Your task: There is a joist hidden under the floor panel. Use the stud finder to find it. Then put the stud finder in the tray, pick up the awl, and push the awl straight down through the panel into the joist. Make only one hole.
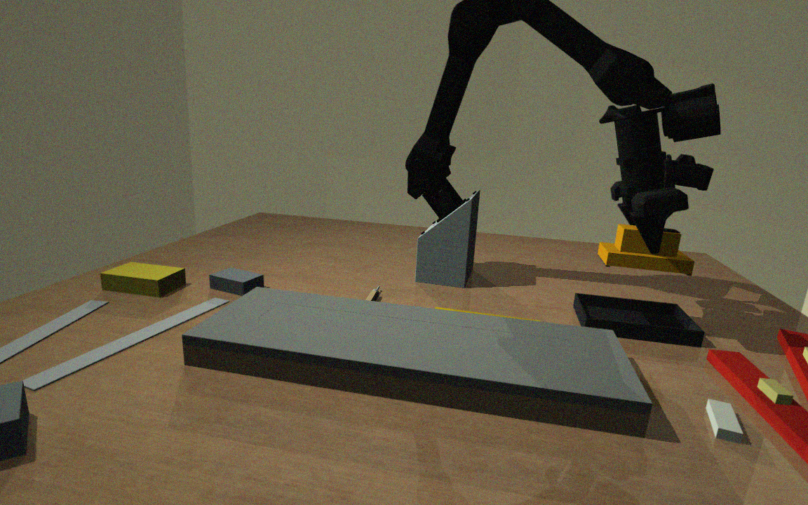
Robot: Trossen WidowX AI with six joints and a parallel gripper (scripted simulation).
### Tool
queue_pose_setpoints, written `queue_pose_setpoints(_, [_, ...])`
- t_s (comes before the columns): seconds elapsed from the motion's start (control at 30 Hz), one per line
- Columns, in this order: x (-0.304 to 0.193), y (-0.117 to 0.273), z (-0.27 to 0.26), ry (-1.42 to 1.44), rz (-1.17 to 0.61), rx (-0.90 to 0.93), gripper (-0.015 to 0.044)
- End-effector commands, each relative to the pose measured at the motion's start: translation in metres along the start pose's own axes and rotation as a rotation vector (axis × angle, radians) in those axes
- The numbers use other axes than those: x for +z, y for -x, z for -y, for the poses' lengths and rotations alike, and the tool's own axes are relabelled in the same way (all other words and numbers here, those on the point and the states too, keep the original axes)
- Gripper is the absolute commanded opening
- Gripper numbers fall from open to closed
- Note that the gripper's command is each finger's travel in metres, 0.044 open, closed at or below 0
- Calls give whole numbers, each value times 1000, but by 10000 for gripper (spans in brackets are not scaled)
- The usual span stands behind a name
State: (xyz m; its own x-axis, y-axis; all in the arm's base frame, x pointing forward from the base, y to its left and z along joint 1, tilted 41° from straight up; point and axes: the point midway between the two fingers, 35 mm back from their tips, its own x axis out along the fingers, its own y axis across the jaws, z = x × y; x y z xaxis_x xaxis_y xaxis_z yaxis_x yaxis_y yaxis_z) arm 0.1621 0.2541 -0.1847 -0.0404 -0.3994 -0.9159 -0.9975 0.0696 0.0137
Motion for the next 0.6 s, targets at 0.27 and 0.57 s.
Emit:
queue_pose_setpoints(0.27, [-5, -30, 1, 4, 1, 4, 0])
queue_pose_setpoints(0.57, [-12, -53, 1, 4, 1, 4, 0])
